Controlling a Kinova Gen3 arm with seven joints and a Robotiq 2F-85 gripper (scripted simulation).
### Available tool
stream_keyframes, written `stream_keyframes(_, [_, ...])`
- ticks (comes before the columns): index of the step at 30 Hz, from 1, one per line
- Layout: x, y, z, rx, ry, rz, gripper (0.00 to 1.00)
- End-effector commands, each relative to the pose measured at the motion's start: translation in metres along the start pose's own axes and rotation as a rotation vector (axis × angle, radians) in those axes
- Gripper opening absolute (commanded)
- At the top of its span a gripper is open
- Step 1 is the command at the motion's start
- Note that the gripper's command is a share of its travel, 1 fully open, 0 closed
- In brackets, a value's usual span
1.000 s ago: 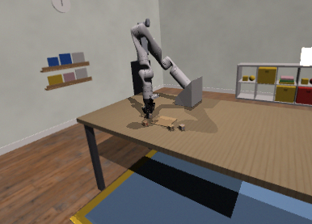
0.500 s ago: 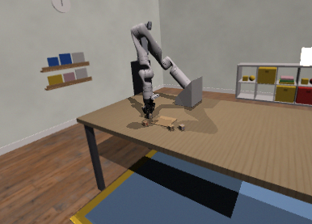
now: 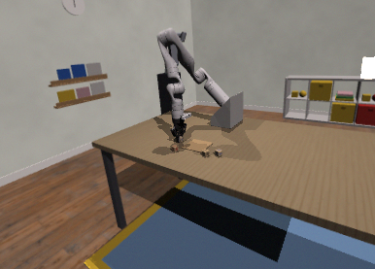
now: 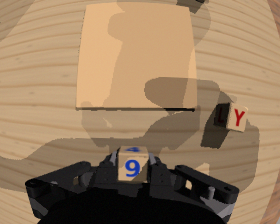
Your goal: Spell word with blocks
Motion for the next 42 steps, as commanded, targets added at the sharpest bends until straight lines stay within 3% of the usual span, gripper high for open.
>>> stream_keyframes(1, [-0.0004,0.0024,0.0,0.007,0.002,-0.006,0.26])
stream_keyframes(11, [-0.0004,0.0024,0.0,0.007,0.002,-0.006,0.26])
stream_keyframes(26, [-0.0004,0.0024,0.0,0.007,0.002,-0.006,0.46])
stream_keyframes(42, [-0.0002,0.0016,0.0054,0.005,0.002,-0.006,0.46])
Point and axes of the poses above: the point where the finger pads meet when closed, its own z axis back along the fingers, its own y axis across the jaws, x = y × z, the point moved 10 cm from there along z, back along the fingers, and after that the axes turned 7 degrees about -z, right-handed, at the moved point
